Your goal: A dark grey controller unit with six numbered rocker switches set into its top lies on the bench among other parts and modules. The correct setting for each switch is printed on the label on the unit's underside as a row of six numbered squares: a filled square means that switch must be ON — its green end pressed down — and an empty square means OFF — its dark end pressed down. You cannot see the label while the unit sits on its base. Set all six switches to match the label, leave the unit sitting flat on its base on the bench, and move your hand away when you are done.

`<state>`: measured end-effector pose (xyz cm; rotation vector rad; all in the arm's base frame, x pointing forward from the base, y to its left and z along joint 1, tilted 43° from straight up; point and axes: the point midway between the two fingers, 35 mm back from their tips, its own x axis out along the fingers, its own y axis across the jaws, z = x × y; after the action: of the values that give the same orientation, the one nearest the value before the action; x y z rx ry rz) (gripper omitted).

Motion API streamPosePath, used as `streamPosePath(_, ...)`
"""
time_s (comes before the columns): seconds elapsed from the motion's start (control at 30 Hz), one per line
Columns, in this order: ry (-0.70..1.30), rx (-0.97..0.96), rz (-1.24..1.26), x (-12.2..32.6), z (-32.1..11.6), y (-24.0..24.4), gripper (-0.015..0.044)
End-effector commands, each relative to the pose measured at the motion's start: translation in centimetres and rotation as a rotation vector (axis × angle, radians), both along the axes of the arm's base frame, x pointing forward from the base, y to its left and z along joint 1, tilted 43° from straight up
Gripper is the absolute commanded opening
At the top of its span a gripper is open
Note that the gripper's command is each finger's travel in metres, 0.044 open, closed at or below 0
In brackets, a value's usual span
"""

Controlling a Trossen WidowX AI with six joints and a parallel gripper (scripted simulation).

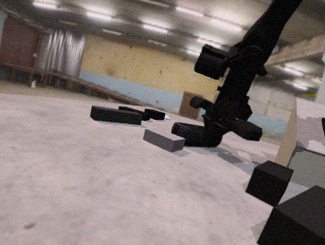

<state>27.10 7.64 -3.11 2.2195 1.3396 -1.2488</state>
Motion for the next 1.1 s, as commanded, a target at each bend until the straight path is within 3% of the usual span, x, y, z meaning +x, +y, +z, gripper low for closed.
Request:
streamPosePath(0.0,-0.014,-0.011,-0.005,1.1,-0.3,-0.6,0.0)
streamPosePath(0.2,-0.014,-0.011,-0.005,1.7,-0.6,-0.9,0.0)
streamPosePath(0.47,-0.012,-0.012,-0.005,-1.8,4.1,-2.6,0.0)
streamPosePath(1.07,-0.007,-0.013,0.002,0.1,3.3,-3.6,0.0)
